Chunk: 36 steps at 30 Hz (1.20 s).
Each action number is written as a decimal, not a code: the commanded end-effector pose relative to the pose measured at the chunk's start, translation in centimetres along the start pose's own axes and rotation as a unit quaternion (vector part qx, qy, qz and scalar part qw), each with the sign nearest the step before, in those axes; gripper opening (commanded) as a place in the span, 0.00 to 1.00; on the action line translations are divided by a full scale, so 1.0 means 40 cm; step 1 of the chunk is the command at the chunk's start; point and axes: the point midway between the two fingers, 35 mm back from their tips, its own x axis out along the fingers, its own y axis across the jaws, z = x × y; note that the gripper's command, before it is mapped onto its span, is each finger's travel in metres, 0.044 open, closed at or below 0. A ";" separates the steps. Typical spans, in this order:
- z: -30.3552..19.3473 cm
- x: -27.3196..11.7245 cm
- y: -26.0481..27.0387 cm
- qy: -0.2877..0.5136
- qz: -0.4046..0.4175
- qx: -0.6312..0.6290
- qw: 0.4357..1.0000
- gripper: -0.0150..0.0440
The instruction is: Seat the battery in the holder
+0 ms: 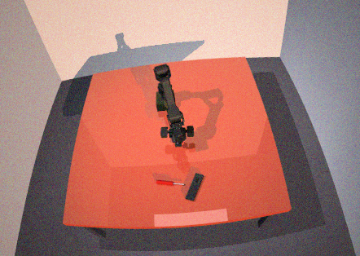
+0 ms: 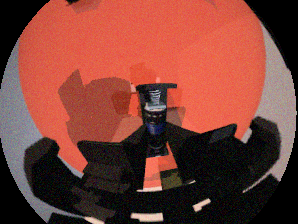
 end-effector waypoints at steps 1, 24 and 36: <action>-0.004 0.000 0.000 0.001 0.000 0.002 1.000 0.39; -0.009 -0.035 -0.002 0.001 0.000 0.000 1.000 0.56; -0.023 -0.154 -0.004 0.002 0.000 0.000 1.000 0.83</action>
